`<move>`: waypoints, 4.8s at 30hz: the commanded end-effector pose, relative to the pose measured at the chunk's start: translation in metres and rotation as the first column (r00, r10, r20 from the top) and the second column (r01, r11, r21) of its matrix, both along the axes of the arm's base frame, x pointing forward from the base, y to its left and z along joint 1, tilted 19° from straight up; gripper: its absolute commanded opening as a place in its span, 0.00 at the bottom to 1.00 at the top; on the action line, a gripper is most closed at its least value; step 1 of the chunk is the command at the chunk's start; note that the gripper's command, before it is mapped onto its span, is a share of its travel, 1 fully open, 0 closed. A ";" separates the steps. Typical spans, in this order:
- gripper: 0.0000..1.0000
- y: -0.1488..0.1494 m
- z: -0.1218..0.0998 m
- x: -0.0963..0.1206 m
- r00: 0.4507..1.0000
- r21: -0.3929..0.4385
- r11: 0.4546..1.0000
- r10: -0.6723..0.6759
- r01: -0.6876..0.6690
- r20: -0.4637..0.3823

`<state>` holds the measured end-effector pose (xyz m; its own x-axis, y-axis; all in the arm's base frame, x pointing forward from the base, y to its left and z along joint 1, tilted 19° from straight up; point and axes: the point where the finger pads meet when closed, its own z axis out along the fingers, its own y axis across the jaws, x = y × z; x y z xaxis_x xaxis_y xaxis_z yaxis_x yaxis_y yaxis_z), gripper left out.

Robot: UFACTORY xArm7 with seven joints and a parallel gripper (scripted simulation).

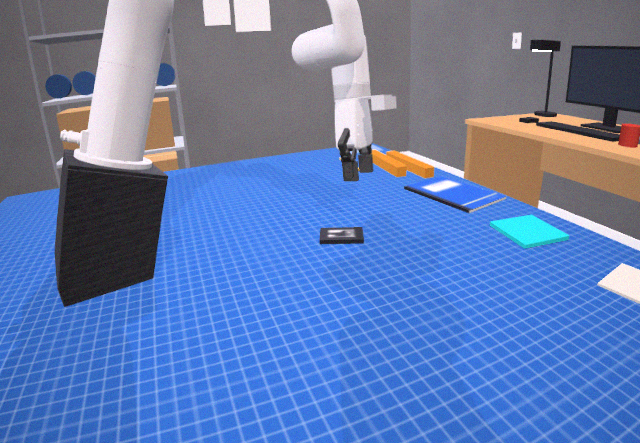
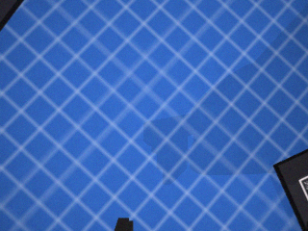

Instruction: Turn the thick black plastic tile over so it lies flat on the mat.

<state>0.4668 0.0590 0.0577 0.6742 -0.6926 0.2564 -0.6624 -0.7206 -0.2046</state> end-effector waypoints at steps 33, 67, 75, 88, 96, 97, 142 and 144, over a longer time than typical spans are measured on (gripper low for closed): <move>1.00 -0.028 -0.017 -0.011 0.995 -0.011 0.995 0.101 -0.102 -0.021; 1.00 -0.050 -0.032 -0.026 0.981 -0.015 0.981 0.193 -0.193 -0.033; 1.00 -0.066 -0.043 -0.040 0.961 -0.011 0.961 0.274 -0.275 -0.034; 1.00 -0.066 -0.043 -0.040 0.961 -0.011 0.961 0.274 -0.275 -0.034; 1.00 -0.084 -0.053 -0.061 0.918 -0.002 0.918 0.396 -0.396 -0.010; 1.00 -0.085 -0.054 -0.062 0.914 -0.001 0.914 0.405 -0.405 -0.007; 1.00 -0.085 -0.055 -0.066 0.911 -0.001 0.911 0.412 -0.413 -0.005; 1.00 -0.081 -0.057 -0.076 0.911 0.000 0.911 0.413 -0.413 -0.006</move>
<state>0.4017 -0.0258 0.0030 0.9012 -0.3524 0.2524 -0.3073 -0.9300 -0.2016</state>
